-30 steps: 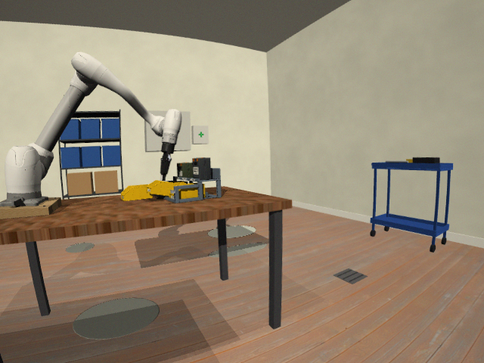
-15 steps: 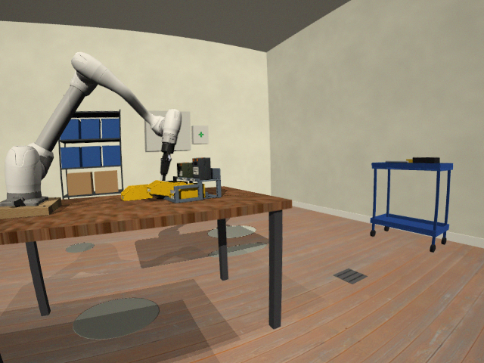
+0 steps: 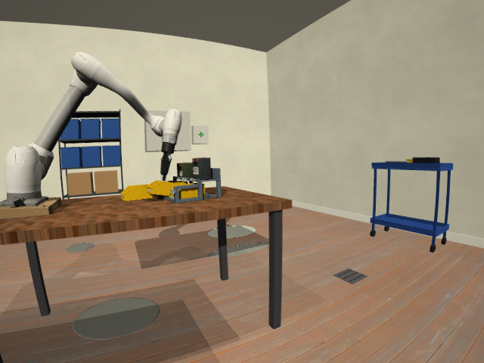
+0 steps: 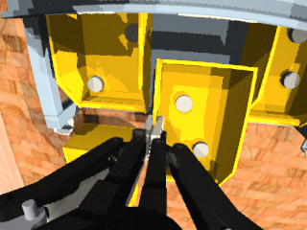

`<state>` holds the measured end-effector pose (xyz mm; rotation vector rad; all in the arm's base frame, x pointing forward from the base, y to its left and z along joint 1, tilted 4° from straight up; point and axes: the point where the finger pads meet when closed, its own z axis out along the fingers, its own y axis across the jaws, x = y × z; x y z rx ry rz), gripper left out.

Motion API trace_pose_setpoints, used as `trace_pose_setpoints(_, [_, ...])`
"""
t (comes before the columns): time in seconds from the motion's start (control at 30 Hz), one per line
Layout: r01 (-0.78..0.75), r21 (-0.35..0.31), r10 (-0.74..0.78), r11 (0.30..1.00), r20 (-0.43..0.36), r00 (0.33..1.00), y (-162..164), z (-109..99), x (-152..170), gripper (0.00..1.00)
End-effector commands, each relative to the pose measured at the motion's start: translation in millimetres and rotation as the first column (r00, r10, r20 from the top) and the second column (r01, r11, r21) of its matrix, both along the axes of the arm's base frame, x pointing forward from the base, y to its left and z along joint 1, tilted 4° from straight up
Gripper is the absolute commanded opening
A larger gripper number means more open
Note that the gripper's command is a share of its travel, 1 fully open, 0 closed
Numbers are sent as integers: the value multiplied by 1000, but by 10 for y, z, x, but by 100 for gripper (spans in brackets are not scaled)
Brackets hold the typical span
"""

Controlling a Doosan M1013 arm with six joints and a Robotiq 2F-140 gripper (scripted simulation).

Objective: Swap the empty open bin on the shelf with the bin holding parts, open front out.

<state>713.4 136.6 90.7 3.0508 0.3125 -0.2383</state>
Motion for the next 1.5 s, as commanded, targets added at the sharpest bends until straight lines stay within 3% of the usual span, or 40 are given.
trace_pose_setpoints(0.0, [-1,-3,1,1000,0,1000,-10,-43,-13,10])
trace_pose_setpoints(1.47, [-3,5,2,1000,41,999,15,-61,129,10])
